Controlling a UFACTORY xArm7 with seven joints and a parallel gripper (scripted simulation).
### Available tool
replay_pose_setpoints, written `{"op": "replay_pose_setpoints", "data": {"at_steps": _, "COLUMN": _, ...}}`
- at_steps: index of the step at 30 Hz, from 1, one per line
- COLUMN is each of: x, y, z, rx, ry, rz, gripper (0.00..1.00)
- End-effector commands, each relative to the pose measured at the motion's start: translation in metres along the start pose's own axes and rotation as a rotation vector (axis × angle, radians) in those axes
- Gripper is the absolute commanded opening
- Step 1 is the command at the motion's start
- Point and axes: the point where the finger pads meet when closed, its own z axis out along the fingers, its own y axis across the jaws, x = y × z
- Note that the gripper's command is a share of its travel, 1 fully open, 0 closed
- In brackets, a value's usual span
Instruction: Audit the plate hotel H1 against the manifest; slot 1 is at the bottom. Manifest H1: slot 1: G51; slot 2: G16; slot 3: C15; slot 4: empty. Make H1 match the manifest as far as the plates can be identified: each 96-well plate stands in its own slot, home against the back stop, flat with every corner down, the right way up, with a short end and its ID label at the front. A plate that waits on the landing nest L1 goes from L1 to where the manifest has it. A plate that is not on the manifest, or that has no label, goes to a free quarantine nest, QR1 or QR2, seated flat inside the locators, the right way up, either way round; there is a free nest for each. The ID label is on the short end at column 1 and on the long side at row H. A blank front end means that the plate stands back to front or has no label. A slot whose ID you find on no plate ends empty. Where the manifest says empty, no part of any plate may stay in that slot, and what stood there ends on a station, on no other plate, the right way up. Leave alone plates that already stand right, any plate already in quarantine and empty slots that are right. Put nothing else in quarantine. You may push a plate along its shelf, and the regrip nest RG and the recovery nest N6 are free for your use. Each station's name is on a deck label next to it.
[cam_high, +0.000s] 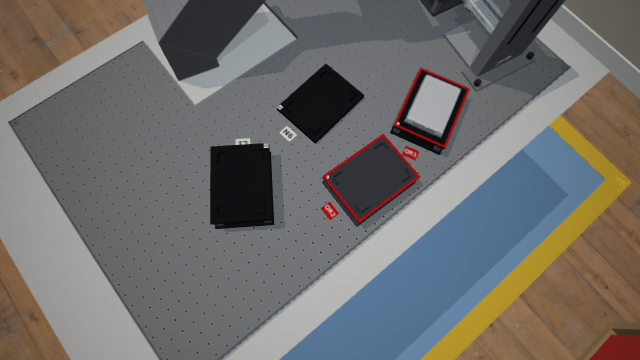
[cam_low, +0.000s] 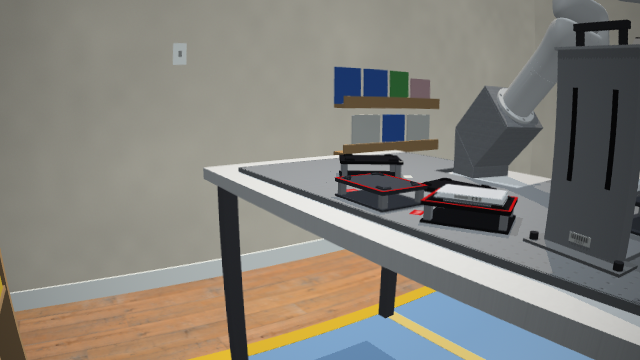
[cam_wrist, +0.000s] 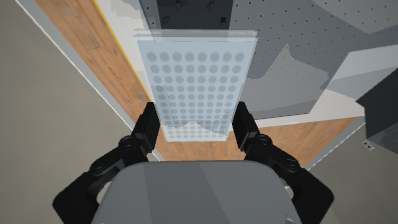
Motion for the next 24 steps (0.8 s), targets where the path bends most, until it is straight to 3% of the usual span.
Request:
{"op": "replay_pose_setpoints", "data": {"at_steps": 1, "x": 0.000, "y": -0.002, "z": 0.008, "rx": 0.004, "ry": 0.001, "rz": 0.000, "gripper": 0.00}}
{"op": "replay_pose_setpoints", "data": {"at_steps": 24, "x": 0.000, "y": -0.002, "z": 0.039, "rx": 0.004, "ry": 0.001, "rz": 0.000, "gripper": 0.00}}
